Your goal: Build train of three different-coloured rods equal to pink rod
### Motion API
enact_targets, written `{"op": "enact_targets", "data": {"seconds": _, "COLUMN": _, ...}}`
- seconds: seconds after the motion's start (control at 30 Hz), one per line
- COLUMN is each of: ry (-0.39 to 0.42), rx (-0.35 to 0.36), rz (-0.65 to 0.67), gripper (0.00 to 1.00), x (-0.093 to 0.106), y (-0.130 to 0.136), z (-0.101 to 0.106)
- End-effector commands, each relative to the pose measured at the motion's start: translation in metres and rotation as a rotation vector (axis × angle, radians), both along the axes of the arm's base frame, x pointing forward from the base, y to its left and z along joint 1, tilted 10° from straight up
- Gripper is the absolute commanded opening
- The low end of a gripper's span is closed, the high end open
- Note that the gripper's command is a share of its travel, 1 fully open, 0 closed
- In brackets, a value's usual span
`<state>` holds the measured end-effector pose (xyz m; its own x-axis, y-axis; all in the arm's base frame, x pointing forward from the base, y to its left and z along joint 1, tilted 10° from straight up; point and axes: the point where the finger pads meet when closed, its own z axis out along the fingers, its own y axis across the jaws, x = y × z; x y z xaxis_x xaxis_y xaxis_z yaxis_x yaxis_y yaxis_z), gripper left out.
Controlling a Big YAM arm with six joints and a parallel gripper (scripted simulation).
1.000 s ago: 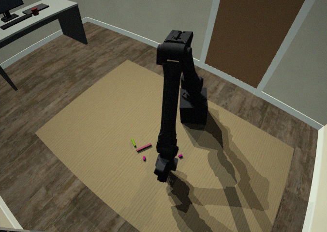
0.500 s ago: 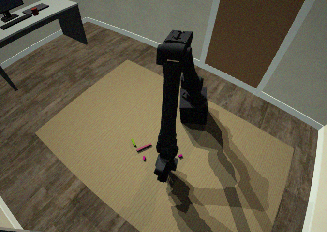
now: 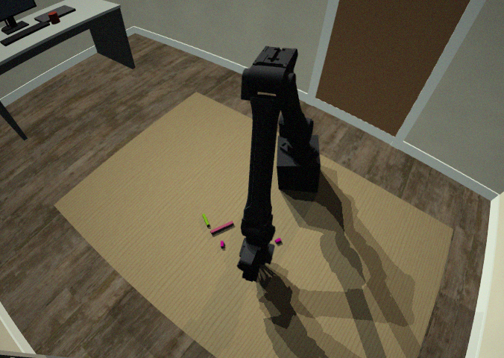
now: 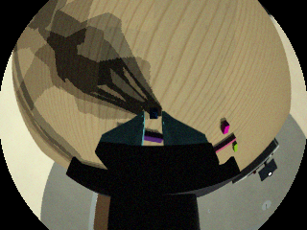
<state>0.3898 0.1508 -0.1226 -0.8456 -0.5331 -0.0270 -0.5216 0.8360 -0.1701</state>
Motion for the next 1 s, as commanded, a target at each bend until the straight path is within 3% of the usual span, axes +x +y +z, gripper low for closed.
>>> {"op": "enact_targets", "data": {"seconds": 0.0, "ry": -0.033, "rx": 0.018, "rz": -0.003, "gripper": 0.23, "x": 0.018, "y": 0.002, "z": 0.007}}
{"op": "enact_targets", "data": {"seconds": 0.2, "ry": -0.035, "rx": 0.018, "rz": -0.004, "gripper": 0.23, "x": 0.019, "y": 0.002, "z": 0.009}}
{"op": "enact_targets", "data": {"seconds": 0.43, "ry": -0.033, "rx": 0.019, "rz": -0.002, "gripper": 0.23, "x": 0.009, "y": 0.010, "z": 0.029}}
{"op": "enact_targets", "data": {"seconds": 0.97, "ry": -0.061, "rx": 0.033, "rz": 0.003, "gripper": 0.23, "x": 0.013, "y": 0.027, "z": 0.105}}
